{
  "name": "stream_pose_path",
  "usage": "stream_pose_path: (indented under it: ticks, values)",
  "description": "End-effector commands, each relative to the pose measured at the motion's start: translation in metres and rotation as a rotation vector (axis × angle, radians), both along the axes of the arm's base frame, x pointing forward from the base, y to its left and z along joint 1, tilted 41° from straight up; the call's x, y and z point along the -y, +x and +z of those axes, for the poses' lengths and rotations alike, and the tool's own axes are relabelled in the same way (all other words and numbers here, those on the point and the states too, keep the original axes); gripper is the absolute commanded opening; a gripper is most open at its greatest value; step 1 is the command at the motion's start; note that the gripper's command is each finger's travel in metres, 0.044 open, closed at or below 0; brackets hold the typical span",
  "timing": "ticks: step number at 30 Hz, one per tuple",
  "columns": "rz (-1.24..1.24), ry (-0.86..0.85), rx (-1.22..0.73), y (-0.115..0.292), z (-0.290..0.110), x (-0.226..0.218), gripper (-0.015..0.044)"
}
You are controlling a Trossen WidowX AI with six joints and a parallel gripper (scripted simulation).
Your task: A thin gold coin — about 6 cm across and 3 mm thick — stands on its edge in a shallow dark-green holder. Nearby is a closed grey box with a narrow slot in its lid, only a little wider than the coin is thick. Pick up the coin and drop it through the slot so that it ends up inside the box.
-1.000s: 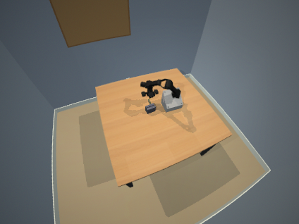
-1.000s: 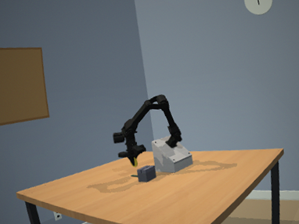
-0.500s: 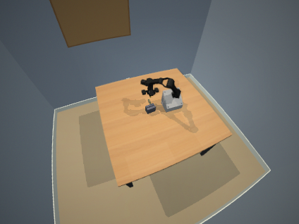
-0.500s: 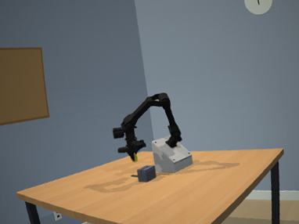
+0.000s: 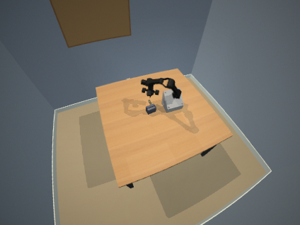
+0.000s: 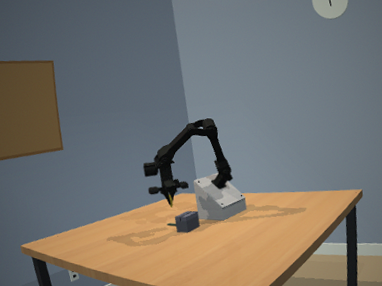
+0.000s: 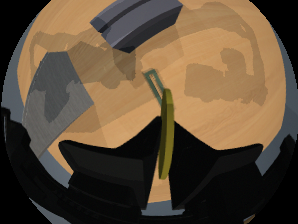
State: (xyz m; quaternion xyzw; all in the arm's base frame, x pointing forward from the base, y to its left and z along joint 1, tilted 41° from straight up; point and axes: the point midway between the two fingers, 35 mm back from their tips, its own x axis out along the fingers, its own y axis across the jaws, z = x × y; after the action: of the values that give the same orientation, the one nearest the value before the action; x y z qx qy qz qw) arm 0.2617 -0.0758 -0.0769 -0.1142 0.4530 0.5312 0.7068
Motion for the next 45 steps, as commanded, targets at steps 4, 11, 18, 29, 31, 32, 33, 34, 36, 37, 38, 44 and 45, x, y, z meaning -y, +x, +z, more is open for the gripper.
stream_pose_path:
  ticks: [4, 11, 18, 29, 31, 32, 33, 34, 36, 37, 38, 44, 45]
  values:
    - [-0.191, 0.002, -0.16, 0.002, 0.0, 0.002, 0.0]
    - [-0.377, 0.008, -0.317, 0.003, 0.0, 0.003, 0.0]
    - [-0.562, 0.014, -0.474, 0.003, -0.001, 0.004, 0.0]
    - [-0.682, 0.018, -0.575, 0.004, -0.001, 0.004, 0.0]
    - [-0.681, 0.018, -0.574, 0.004, 0.0, 0.003, 0.0]
    - [-0.68, 0.017, -0.574, 0.004, 0.0, 0.003, 0.0]
    - [-0.679, 0.017, -0.572, 0.005, 0.001, 0.002, 0.0]
    - [-0.677, 0.016, -0.571, 0.006, 0.002, 0.001, 0.0]
    - [-0.673, 0.013, -0.567, 0.007, 0.005, -0.002, 0.0]
    - [-0.671, 0.012, -0.564, 0.008, 0.006, -0.004, 0.0]
    - [-0.669, 0.011, -0.562, 0.009, 0.008, -0.005, 0.0]
    - [-0.67, 0.009, -0.561, 0.015, 0.017, -0.015, 0.0]
    - [-0.67, 0.009, -0.561, 0.016, 0.019, -0.017, 0.0]
